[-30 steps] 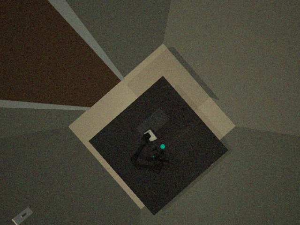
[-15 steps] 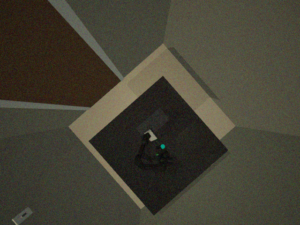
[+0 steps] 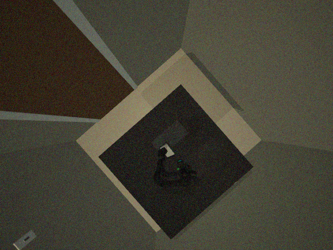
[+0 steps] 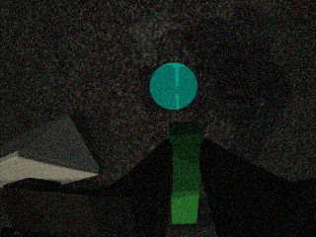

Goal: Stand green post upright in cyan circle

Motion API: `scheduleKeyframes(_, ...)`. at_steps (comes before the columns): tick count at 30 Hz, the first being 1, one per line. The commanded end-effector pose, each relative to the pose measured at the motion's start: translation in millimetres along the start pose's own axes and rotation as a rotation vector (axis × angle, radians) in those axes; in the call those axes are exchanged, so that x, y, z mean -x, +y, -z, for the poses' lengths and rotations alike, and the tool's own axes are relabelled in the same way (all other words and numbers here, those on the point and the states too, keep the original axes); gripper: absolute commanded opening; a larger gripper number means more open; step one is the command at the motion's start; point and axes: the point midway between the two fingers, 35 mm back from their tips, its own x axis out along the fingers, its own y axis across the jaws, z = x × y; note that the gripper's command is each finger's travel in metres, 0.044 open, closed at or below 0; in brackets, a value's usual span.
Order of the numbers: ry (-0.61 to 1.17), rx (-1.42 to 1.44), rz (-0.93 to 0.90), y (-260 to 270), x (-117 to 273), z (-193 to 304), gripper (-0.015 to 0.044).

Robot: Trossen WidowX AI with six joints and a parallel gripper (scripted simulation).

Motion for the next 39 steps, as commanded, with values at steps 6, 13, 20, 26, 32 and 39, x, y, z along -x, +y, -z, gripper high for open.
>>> scheduleKeyframes(6, -0.031, -0.013, -0.035, 2, -2, -2, 0.0022)
scheduleKeyframes(13, -0.067, -0.016, -0.075, 4, -6, -1, 0.0022)
scheduleKeyframes(20, -0.104, -0.019, -0.113, 5, -10, 1, 0.0022)
scheduleKeyframes(26, -0.138, -0.022, -0.143, 7, -13, 2, 0.0022)
scheduleKeyframes(32, -0.173, -0.024, -0.172, 8, -15, 2, 0.0022)
scheduleKeyframes(39, -0.215, -0.026, -0.204, 9, -18, 3, 0.0022)
